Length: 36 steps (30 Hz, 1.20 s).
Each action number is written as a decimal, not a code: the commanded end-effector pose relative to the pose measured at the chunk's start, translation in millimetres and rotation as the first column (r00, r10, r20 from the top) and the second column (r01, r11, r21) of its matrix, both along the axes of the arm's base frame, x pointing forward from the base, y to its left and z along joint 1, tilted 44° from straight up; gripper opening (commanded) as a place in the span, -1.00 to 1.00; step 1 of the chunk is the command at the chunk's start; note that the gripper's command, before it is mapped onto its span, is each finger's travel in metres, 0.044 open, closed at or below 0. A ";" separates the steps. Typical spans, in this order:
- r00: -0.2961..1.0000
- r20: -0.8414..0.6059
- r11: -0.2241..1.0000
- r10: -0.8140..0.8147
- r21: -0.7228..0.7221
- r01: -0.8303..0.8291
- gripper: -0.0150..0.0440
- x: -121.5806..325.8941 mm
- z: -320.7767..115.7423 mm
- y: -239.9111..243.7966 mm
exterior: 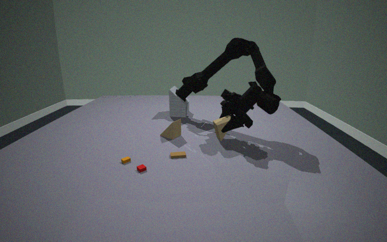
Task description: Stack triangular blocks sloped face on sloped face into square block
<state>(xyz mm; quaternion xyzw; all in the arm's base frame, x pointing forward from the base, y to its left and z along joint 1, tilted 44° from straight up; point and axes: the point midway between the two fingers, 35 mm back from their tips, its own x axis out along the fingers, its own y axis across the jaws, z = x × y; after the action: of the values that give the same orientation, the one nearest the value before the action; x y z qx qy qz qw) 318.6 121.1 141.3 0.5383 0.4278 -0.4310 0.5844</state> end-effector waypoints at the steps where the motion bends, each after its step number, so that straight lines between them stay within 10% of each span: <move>1: 1.000 0.001 1.000 0.004 0.001 -0.004 0.84 -0.2 0.2 0.3; 25: 1.000 0.003 1.000 -0.007 0.001 0.007 1.00 -11.6 65.6 -66.9; 31: 0.911 -0.231 0.876 0.341 0.430 -0.219 1.00 -28.7 10.8 -57.9; 36: 0.892 -0.021 0.523 0.451 0.817 -0.244 1.00 -22.9 1.0 -57.9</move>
<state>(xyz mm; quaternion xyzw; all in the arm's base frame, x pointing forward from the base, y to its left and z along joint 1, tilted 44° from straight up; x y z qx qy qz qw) 290.9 63.5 155.0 0.5118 0.6720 -0.3011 0.4425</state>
